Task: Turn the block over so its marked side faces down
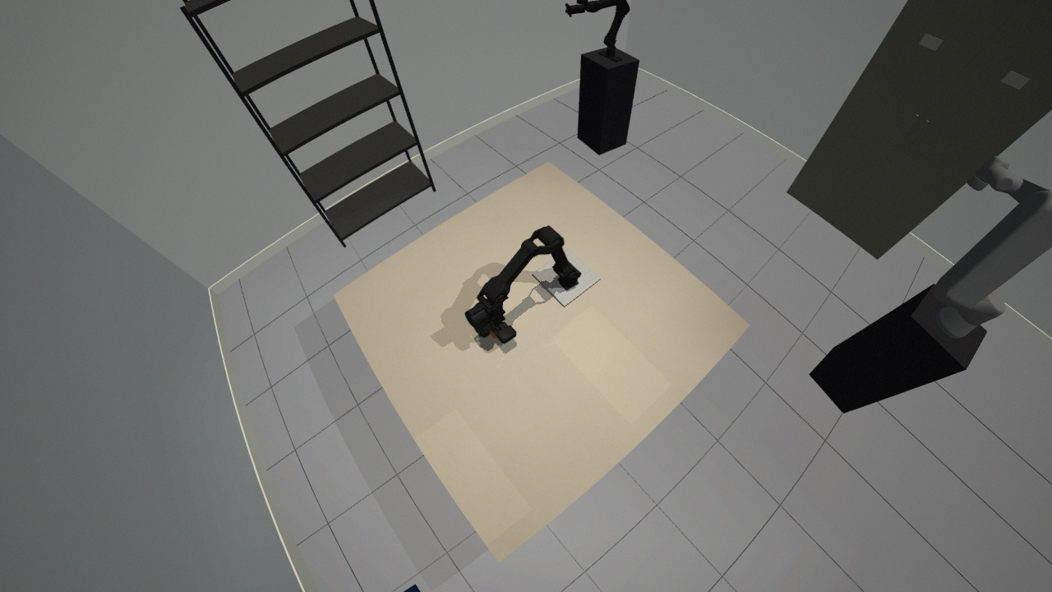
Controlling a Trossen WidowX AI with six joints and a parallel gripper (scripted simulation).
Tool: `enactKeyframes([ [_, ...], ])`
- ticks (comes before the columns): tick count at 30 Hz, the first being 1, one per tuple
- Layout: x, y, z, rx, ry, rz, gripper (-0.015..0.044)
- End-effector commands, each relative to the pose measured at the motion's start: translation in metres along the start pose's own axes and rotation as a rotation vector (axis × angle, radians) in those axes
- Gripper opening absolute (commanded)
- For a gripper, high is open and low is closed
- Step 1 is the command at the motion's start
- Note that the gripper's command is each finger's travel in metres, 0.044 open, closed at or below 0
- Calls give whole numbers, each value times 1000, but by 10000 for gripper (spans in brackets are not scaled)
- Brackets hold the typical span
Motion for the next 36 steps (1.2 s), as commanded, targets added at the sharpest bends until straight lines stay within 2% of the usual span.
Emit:
enactKeyframes([
  [1,7,-1,0,2,-60,-2,0],
  [20,40,-2,7,-13,-341,-2,0],
  [25,44,-3,8,-14,-365,-2,0],
  [36,51,-3,37,-24,-529,-1,0],
])
Point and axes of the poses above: the point midway between the two fingers, 35 mm back from their tips, its own z axis out along the fingers, its own y axis across the jaws, x = y × z, the point moved 10 cm from there along -z, back along the fingers, and after that the axes turned 3 degrees about z, right-handed, at the moved point
